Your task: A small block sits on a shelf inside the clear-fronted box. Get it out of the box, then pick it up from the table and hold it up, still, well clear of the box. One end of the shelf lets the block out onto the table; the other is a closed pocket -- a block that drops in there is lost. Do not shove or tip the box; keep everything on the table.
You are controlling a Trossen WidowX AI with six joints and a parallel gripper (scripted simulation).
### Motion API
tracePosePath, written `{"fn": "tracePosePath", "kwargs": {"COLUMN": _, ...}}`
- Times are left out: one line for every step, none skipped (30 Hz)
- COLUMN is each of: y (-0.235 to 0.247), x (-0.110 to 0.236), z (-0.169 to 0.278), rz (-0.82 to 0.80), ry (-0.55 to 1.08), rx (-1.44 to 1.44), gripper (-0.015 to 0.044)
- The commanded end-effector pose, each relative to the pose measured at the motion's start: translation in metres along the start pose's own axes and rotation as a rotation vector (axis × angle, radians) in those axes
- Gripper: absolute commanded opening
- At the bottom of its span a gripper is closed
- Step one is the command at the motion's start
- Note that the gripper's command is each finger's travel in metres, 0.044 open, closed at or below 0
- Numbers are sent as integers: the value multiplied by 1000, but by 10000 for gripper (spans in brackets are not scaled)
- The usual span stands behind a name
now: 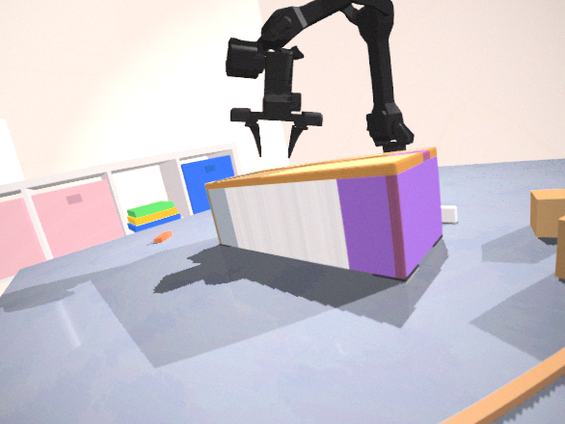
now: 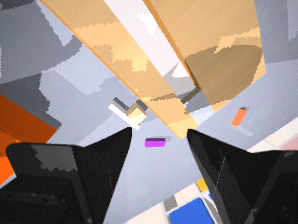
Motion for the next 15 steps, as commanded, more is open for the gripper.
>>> {"fn": "tracePosePath", "kwargs": {"y": 1, "x": -6, "z": 28, "rz": -54, "ry": -99, "rx": -969, "gripper": 285}}
{"fn": "tracePosePath", "kwargs": {"y": 2, "x": -6, "z": 30, "rz": -62, "ry": -109, "rx": -1028, "gripper": 285}}
{"fn": "tracePosePath", "kwargs": {"y": 2, "x": -6, "z": 31, "rz": -68, "ry": -113, "rx": -1080, "gripper": 285}}
{"fn": "tracePosePath", "kwargs": {"y": 2, "x": -6, "z": 34, "rz": -77, "ry": -122, "rx": -1138, "gripper": 285}}
{"fn": "tracePosePath", "kwargs": {"y": 2, "x": -6, "z": 35, "rz": -84, "ry": -126, "rx": -1190, "gripper": 285}}
{"fn": "tracePosePath", "kwargs": {"y": 3, "x": -6, "z": 36, "rz": -91, "ry": -130, "rx": -1242, "gripper": 285}}
{"fn": "tracePosePath", "kwargs": {"y": 3, "x": -6, "z": 37, "rz": -98, "ry": -133, "rx": -1294, "gripper": 285}}
{"fn": "tracePosePath", "kwargs": {"y": 3, "x": -7, "z": 38, "rz": -105, "ry": -137, "rx": -1347, "gripper": 285}}
{"fn": "tracePosePath", "kwargs": {"y": 3, "x": -7, "z": 39, "rz": -113, "ry": -140, "rx": -1399, "gripper": 285}}
{"fn": "tracePosePath", "kwargs": {"y": 3, "x": -7, "z": 40, "rz": -120, "ry": -143, "rx": -1451, "gripper": 285}}
{"fn": "tracePosePath", "kwargs": {"y": 4, "x": -7, "z": 42, "rz": -128, "ry": -146, "rx": -1503, "gripper": 285}}
{"fn": "tracePosePath", "kwargs": {"y": 4, "x": -7, "z": 43, "rz": -137, "ry": -149, "rx": -1555, "gripper": 285}}
{"fn": "tracePosePath", "kwargs": {"y": 4, "x": -7, "z": 44, "rz": -145, "ry": -152, "rx": -1607, "gripper": 285}}
{"fn": "tracePosePath", "kwargs": {"y": 5, "x": -7, "z": 46, "rz": -158, "ry": -159, "rx": -1664, "gripper": 285}}
{"fn": "tracePosePath", "kwargs": {"y": 5, "x": -7, "z": 47, "rz": -168, "ry": -161, "rx": -1716, "gripper": 285}}
Point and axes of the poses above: the point midway between the two fingers, 35 mm back from their tips, its own x axis back along the fingers, its own y axis across the jaws, z = x × y, the point moved 9 cm from there along x, back along the fingers, and after that the axes turned 5 degrees about x, right-handed, at the moved point
